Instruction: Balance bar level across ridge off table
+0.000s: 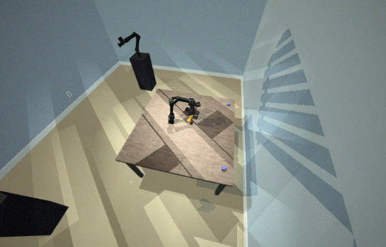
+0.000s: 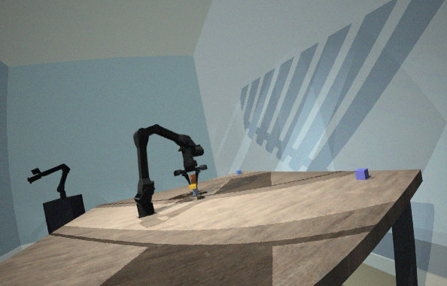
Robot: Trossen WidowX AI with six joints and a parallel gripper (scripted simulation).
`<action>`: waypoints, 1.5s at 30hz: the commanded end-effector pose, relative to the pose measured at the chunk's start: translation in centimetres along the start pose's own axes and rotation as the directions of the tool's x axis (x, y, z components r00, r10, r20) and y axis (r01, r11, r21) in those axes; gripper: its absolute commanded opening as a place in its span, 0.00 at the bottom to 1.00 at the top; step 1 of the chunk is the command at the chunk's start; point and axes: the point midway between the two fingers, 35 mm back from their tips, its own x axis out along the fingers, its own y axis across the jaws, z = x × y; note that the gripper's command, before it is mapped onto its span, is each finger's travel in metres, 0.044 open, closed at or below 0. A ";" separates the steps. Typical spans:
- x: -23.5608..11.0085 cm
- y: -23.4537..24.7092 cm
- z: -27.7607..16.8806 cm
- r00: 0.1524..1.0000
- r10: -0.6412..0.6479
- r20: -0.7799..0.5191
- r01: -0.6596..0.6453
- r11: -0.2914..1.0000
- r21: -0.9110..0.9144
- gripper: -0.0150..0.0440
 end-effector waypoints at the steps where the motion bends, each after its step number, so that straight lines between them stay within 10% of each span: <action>1: 0.1 0.0 0.0 1.000 0.000 0.001 0.000 1.000 -0.004 0.25; 45: 0.5 0.0 0.1 1.000 0.000 0.001 0.000 1.000 -0.004 0.25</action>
